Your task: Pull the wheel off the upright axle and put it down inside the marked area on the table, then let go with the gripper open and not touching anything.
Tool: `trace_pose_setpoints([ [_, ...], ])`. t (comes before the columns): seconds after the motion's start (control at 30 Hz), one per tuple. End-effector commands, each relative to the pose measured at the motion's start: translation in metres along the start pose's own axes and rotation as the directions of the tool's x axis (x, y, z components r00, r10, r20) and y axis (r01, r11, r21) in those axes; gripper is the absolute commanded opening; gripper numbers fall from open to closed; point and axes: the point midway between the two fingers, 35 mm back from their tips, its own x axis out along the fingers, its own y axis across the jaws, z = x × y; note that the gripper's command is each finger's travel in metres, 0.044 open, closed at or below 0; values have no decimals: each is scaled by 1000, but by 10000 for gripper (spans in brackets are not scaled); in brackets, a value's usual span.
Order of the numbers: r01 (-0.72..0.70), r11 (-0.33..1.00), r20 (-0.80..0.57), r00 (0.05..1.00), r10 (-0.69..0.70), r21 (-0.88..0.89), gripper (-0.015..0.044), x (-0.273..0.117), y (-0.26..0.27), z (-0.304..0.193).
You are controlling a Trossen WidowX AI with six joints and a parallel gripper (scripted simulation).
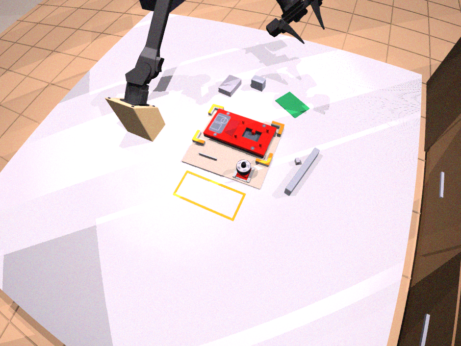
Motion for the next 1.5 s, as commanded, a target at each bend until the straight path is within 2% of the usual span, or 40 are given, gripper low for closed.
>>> trace_pose_setpoints([
  [0.0, -142, 984, -21, 989, 145, 105, 300, 46, 25, -24],
  [0.27, -382, 860, -3, 913, 407, 337, 300, 112, 79, -74],
  [0.5, -538, 618, 89, 790, 606, 573, 300, 151, 135, -123],
  [0.7, -589, 292, 239, 660, 712, 754, 300, 170, 185, -164],
  [0.8, -573, 80, 345, 592, 729, 816, 300, 175, 212, -185],
  [0.97, -467, -333, 555, 497, 667, 819, 300, 177, 255, -218],
  [1.03, -429, -431, 605, 481, 634, 794, 300, 176, 264, -225],
  [1.47, -425, -443, 611, 480, 630, 790, 300, 184, 259, -226],
])
